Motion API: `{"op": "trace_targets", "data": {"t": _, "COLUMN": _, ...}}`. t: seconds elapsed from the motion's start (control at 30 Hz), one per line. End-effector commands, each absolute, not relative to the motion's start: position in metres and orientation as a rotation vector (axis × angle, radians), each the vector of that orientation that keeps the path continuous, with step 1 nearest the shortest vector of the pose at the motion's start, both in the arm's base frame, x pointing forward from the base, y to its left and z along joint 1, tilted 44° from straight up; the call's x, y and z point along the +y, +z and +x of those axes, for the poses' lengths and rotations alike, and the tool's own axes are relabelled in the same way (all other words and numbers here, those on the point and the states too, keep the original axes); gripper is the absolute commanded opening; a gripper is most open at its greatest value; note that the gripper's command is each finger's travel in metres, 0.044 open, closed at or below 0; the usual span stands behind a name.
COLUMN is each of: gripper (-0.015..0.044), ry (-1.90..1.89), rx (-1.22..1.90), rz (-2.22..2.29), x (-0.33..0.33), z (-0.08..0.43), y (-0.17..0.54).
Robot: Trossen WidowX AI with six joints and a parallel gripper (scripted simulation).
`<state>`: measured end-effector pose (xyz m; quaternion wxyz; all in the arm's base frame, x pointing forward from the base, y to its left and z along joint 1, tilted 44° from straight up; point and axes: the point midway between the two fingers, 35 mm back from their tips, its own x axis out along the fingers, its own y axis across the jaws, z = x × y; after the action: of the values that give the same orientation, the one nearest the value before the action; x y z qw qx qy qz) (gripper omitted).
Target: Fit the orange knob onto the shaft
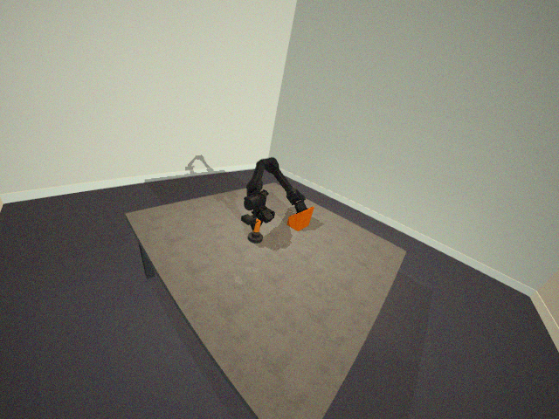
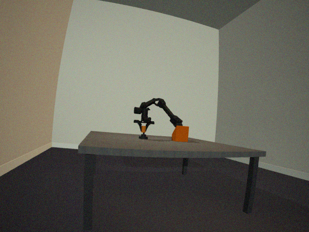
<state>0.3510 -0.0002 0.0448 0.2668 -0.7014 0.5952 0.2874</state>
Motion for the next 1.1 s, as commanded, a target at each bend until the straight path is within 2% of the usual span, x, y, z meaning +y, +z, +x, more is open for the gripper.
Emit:
{"op": "trace_targets", "data": {"t": 0.0, "gripper": 0.0000, "ry": 0.773, "rx": 1.602, "rz": -1.898, "x": 0.0023, "z": 0.3522, "y": 0.0473}}
{"op": "trace_targets", "data": {"t": 0.33, "gripper": 0.0000, "ry": 0.974, "rx": 1.573, "rz": -2.042, "x": 0.0040, "z": 0.3479, "y": 0.0482}}
{"op": "trace_targets", "data": {"t": 1.07, "gripper": 0.0000, "ry": 0.974, "rx": 1.573, "rz": -2.042, "x": -0.0002, "z": 0.3478, "y": 0.0432}}
